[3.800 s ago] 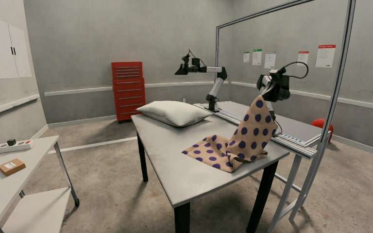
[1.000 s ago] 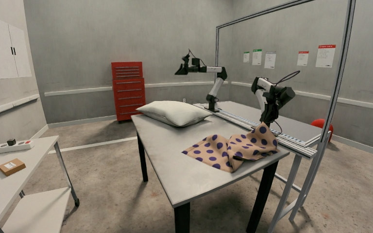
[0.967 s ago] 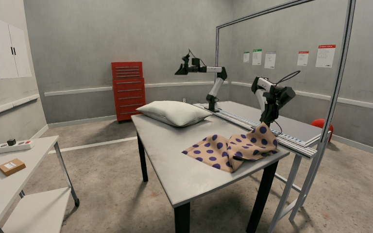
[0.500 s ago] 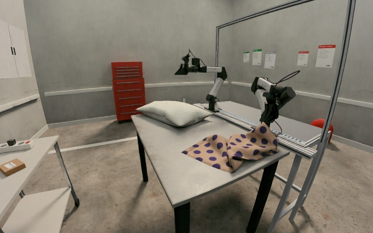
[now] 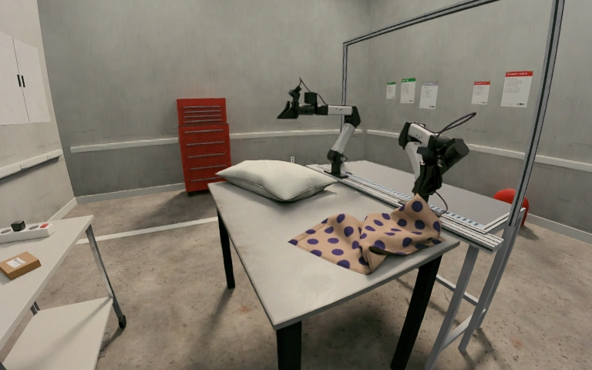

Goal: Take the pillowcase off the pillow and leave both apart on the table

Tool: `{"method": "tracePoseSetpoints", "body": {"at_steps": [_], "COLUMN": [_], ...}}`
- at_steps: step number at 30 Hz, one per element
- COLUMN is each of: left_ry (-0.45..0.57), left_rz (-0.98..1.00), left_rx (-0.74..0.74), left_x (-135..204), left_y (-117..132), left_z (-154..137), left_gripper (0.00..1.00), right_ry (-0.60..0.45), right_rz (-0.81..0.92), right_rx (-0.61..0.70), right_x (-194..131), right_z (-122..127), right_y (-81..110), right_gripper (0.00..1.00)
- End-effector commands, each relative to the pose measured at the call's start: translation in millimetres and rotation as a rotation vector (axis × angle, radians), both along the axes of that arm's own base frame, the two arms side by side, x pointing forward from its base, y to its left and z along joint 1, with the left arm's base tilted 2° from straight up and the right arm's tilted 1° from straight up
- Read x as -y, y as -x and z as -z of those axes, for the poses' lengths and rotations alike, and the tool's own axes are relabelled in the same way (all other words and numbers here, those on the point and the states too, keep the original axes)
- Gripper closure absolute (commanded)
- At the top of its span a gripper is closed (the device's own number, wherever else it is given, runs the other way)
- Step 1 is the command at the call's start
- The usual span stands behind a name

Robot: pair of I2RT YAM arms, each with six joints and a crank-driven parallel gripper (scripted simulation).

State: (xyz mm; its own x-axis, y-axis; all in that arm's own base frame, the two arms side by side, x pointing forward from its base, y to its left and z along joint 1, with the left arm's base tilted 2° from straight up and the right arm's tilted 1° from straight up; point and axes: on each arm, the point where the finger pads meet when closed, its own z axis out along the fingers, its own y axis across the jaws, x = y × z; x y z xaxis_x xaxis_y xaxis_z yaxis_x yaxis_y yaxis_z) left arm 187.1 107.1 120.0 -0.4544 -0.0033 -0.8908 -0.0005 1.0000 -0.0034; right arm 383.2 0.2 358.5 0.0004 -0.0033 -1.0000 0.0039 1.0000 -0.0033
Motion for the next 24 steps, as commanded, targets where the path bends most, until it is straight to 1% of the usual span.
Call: {"method": "tracePoseSetpoints", "body": {"at_steps": [1,2,24], "left_ry": [0.014,0.006,0.010], "left_rz": [0.010,0.011,0.014], "left_rx": [0.010,0.014,0.012], "left_x": [2.9,2.2,3.9], "left_y": [-1.8,-2.3,-2.1], "left_z": [1.6,-1.6,-0.2], "left_gripper": [0.99,0.99,0.98], "right_ry": [0.007,0.007,0.007], "right_rz": [0.004,0.004,0.004], "right_rx": [-0.004,-0.004,-0.004], "right_x": [1.5,1.5,1.5], "right_z": [3.6,3.6,3.6], "right_y": [-1.5,-1.5,-1.5], "right_gripper": [0.37,0.37,0.37]}}
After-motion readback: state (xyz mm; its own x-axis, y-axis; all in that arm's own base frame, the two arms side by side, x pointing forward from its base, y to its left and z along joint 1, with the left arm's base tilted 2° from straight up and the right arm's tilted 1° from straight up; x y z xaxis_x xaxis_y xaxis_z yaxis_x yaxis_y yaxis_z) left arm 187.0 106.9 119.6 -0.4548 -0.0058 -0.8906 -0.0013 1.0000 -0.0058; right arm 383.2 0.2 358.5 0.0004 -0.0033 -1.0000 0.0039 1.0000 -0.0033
